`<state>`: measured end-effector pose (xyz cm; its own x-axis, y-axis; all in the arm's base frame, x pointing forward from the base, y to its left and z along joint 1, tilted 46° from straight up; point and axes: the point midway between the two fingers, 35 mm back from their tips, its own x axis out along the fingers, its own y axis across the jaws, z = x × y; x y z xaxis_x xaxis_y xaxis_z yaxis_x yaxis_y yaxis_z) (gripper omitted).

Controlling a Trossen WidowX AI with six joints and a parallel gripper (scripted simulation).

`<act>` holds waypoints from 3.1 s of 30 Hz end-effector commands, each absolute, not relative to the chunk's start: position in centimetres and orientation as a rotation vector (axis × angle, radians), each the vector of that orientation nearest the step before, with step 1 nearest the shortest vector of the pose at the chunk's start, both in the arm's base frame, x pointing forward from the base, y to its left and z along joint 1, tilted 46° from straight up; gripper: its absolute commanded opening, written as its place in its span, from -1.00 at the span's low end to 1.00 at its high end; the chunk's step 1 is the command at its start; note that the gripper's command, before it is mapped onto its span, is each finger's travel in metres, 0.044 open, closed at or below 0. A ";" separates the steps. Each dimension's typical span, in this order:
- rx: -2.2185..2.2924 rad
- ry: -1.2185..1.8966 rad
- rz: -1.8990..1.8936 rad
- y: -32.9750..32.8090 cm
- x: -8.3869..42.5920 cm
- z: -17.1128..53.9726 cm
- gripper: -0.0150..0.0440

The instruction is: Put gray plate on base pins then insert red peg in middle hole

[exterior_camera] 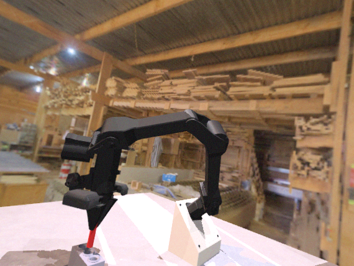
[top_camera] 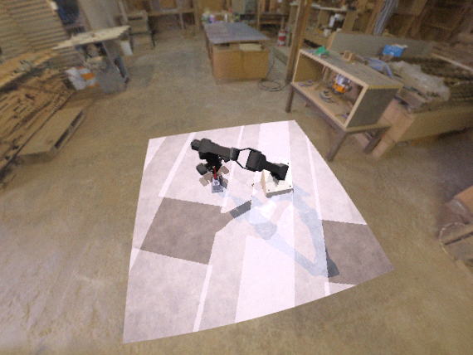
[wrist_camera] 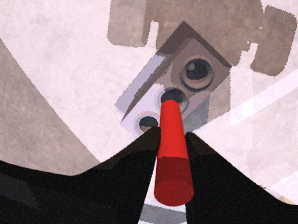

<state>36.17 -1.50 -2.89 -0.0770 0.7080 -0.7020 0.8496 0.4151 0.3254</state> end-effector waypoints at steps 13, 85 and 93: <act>1.335 1.831 -0.213 -1.6 36.2 -3.0 -0.49; 1.325 1.830 -0.211 -0.3 36.1 -4.2 0.02; 1.325 1.830 -0.211 -0.3 36.1 -4.2 0.02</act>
